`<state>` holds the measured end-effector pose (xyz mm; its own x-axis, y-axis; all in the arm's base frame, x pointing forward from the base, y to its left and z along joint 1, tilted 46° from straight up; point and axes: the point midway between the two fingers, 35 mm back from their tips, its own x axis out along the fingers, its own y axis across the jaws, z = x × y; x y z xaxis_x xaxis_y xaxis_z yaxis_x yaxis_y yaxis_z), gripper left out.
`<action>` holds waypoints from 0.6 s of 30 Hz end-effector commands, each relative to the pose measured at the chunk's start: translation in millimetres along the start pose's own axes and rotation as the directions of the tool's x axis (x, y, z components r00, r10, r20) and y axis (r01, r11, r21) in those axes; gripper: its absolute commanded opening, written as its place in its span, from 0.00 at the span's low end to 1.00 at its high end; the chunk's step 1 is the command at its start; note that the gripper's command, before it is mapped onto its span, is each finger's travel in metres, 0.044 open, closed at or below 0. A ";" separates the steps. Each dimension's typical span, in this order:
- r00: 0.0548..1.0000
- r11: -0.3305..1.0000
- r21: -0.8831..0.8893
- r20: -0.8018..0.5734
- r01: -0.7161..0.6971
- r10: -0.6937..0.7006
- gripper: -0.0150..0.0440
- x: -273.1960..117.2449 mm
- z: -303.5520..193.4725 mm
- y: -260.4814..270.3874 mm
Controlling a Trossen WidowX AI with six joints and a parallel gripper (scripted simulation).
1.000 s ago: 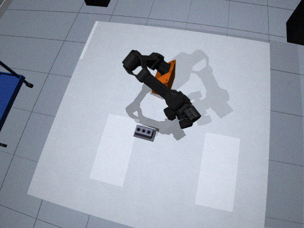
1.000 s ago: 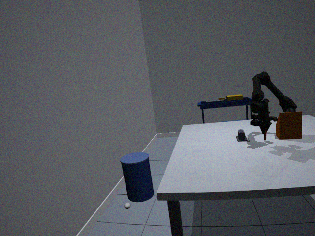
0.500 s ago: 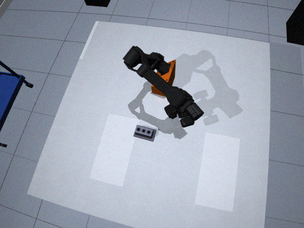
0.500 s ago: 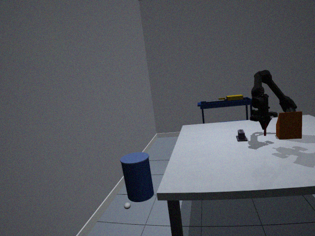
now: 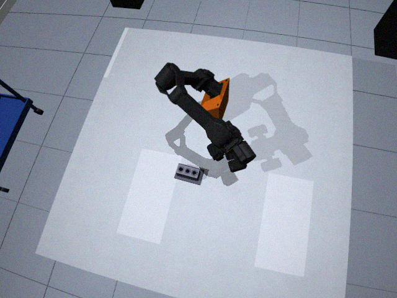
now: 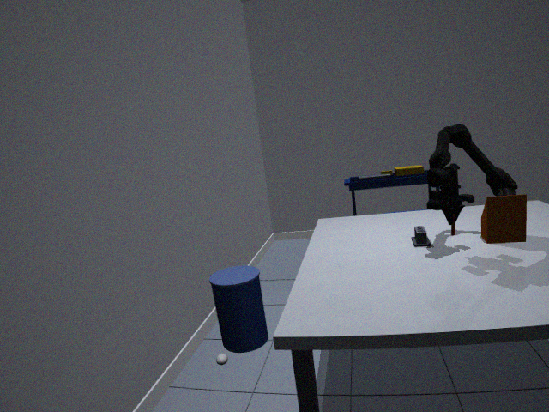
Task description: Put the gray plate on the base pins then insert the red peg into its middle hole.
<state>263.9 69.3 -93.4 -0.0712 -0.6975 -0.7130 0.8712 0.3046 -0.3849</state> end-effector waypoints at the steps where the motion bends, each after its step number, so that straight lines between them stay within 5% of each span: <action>1: 1.000 1.000 0.002 -0.002 -0.007 0.007 0.25 -2.7 11.4 4.9; 18: 1.000 1.000 0.017 -0.023 -0.014 0.014 0.25 -5.3 51.5 14.7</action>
<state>294.4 48.6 -71.7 -0.0777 -0.6771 -0.7317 0.8792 0.2995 -0.3705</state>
